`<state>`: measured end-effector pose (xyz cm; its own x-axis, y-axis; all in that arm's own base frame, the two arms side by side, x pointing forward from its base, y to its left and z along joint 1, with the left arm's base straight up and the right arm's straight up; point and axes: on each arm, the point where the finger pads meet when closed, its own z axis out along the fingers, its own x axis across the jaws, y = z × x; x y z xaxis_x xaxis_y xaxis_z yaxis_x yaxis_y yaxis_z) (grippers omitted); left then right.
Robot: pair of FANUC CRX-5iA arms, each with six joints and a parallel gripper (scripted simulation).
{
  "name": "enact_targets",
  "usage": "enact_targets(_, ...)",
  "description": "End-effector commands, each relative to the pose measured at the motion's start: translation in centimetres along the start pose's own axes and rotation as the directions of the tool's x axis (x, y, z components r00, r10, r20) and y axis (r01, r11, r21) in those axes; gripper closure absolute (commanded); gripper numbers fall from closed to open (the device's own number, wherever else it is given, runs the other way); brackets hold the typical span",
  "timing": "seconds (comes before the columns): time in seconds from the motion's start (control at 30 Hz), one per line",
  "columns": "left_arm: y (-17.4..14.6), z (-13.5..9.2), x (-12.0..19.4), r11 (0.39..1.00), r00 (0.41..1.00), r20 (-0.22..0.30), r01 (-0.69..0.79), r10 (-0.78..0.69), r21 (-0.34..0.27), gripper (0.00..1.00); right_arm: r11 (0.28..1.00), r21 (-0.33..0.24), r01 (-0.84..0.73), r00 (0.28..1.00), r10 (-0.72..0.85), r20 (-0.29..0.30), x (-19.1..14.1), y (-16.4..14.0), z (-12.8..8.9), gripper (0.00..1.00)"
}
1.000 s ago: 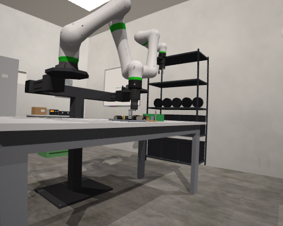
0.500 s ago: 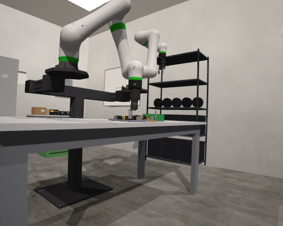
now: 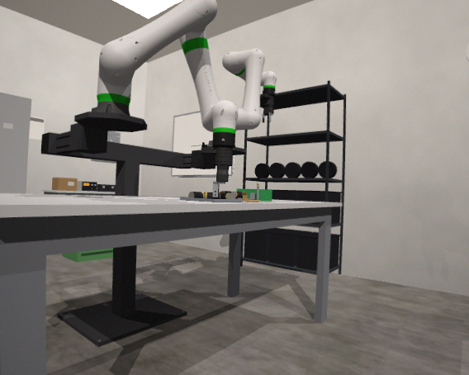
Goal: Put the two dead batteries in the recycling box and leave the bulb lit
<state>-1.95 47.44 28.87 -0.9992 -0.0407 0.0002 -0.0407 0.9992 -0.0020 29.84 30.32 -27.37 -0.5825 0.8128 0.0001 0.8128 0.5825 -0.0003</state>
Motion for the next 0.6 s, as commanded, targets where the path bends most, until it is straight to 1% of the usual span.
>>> enact_targets(0.0,0.0,-0.1,0.0,1.0,1.0,0.0,0.0,0.0,-0.002,0.0,1.0,-0.002,0.0,1.0,0.0,-0.001,0.0,0.1,-0.2,0.43)
enact_targets(0.1,0.0,-0.1,0.0,1.0,1.0,0.0,0.0,0.0,-0.002,0.0,1.0,-0.002,0.0,1.0,0.0,0.0,0.0,0.1,-1.1,0.43)
enact_targets(0.33,0.0,-0.1,0.0,1.0,1.0,0.0,0.0,0.0,-0.002,0.0,1.0,-0.002,0.0,1.0,0.0,0.0,0.0,0.1,-4.2,0.43)
enact_targets(0.57,0.0,-0.1,0.0,1.0,1.0,0.0,0.0,0.0,-0.002,0.0,1.0,-0.002,0.0,1.0,0.0,0.0,0.0,0.1,-4.6,0.43)
